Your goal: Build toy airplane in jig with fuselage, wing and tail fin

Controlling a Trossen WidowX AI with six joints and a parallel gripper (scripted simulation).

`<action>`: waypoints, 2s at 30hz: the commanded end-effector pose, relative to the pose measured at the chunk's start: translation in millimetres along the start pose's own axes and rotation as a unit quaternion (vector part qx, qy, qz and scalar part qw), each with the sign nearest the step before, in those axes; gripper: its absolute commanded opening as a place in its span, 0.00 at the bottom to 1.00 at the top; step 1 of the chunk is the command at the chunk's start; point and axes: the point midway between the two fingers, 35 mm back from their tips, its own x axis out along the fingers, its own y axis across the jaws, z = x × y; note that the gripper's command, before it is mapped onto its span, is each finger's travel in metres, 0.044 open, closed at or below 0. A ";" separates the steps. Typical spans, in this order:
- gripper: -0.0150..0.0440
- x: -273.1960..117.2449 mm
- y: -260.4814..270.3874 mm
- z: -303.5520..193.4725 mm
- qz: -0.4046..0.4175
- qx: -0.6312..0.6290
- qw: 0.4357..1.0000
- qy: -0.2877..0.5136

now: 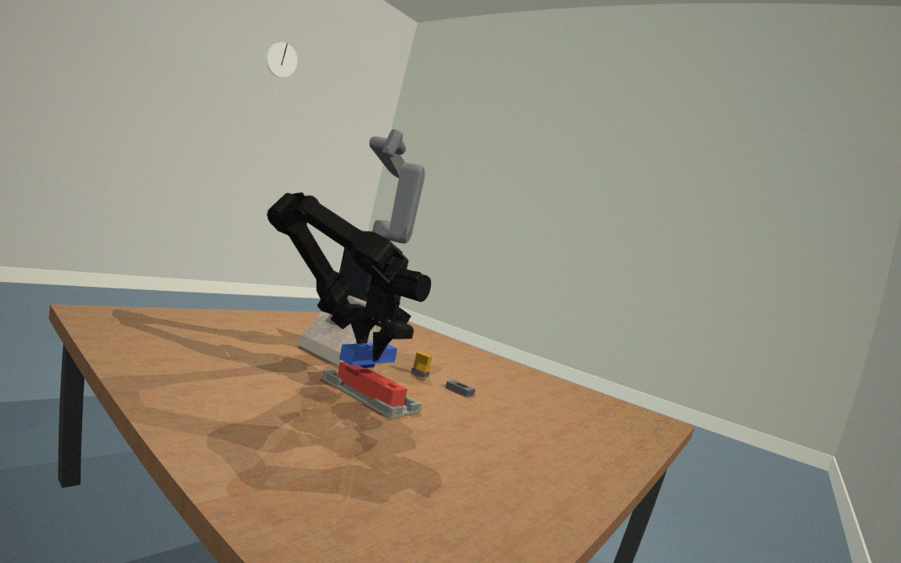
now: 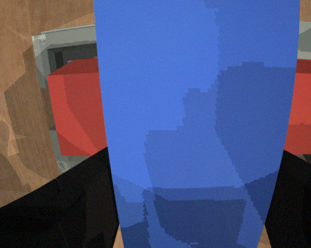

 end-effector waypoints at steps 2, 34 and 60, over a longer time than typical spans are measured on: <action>0.58 7.5 0.5 -1.1 -0.003 -0.002 1.000 0.002; 0.88 15.4 1.1 -0.8 0.001 0.000 1.000 0.001; 1.00 -69.4 -0.5 1.0 -0.002 0.028 1.000 0.001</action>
